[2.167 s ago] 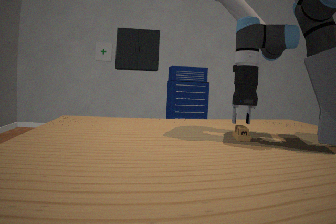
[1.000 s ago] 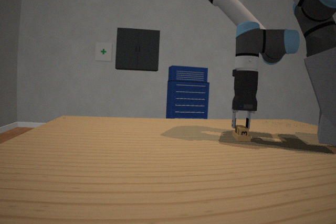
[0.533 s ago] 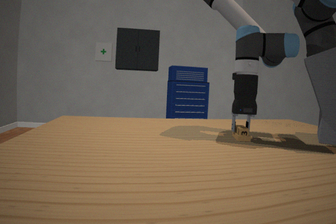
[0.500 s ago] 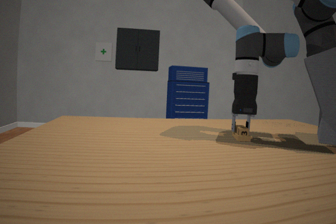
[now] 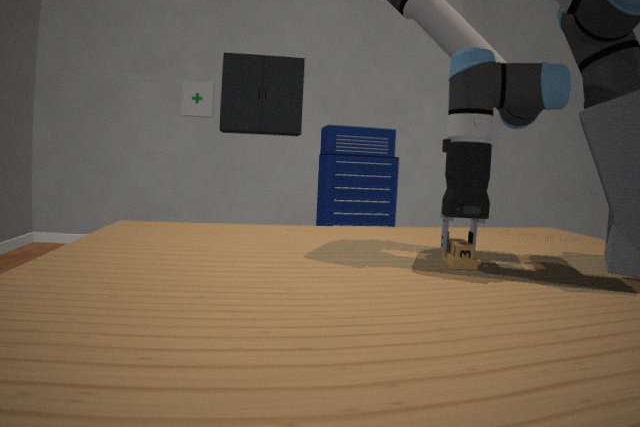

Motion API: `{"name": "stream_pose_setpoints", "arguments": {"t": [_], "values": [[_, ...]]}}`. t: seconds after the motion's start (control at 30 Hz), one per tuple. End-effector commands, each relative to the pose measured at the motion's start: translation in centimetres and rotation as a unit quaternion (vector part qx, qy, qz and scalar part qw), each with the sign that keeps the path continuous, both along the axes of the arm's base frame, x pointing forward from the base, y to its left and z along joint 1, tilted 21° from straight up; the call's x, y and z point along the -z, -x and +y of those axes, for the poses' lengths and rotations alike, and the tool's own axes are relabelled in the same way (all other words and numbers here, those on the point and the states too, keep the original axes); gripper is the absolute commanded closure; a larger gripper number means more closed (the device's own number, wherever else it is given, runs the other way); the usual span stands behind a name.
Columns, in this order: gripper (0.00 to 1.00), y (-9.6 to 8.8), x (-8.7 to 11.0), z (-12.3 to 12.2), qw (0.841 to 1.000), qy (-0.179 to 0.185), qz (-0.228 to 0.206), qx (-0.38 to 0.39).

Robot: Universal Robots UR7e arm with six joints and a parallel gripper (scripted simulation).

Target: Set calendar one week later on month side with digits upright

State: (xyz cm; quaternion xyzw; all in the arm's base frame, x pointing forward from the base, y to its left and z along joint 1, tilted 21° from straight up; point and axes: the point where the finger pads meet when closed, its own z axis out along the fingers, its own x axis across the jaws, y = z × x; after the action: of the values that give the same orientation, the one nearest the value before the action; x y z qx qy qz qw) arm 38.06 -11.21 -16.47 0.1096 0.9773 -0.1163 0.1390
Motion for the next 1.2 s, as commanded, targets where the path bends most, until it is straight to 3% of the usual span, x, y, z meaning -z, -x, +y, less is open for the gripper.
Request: {"name": "stream_pose_setpoints", "arguments": {"t": [0.0,0.47,0.5,1.17], "values": [[0.13,-0.06,-0.01,-0.07,1.0,0.0,-0.001,0.0],[0.13,-0.06,-0.01,-0.07,1.0,0.0,-0.001,0.0],[0.43,-0.06,-0.01,-0.07,1.0,0.0,-0.001,0.0],[0.43,-0.06,-0.01,-0.07,1.0,0.0,-0.001,0.0]]}}
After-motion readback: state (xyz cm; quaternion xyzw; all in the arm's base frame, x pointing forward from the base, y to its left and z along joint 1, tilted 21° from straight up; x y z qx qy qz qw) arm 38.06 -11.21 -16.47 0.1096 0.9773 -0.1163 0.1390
